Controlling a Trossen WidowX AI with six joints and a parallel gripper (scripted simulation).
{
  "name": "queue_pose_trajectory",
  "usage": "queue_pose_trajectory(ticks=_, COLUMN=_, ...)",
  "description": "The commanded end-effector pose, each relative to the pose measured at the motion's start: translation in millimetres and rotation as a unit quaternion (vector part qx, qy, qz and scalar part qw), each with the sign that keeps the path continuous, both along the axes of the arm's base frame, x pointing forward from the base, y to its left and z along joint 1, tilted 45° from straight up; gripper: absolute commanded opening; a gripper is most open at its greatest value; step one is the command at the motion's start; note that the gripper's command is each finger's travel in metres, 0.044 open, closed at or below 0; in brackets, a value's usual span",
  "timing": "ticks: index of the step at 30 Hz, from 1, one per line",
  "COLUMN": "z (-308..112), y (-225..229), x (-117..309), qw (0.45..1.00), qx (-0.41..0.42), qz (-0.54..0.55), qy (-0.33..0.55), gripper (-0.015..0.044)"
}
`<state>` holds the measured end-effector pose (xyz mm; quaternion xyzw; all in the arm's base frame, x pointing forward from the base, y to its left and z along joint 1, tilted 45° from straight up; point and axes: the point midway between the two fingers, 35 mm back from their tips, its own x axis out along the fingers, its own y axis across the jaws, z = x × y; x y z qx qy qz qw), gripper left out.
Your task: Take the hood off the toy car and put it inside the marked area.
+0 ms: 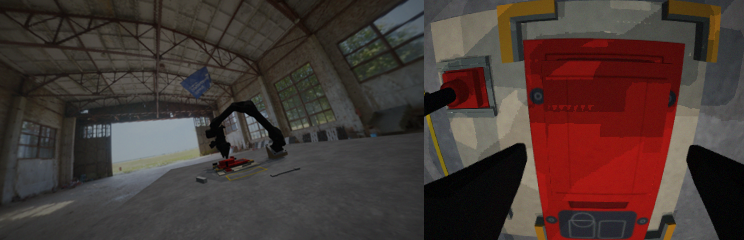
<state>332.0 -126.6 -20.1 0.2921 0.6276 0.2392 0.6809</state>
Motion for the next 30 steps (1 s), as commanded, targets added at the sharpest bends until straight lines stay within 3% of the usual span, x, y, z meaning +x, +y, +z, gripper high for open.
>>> queue_pose_trajectory(ticks=1, z=-2.8, y=3.6, x=-1.0, qw=1.0, qx=0.003, qz=-0.002, qy=0.002, gripper=0.044)
queue_pose_trajectory(ticks=30, z=-13.6, y=14.6, x=-0.5, qw=1.0, qx=0.003, qz=-0.002, qy=0.002, gripper=0.044)
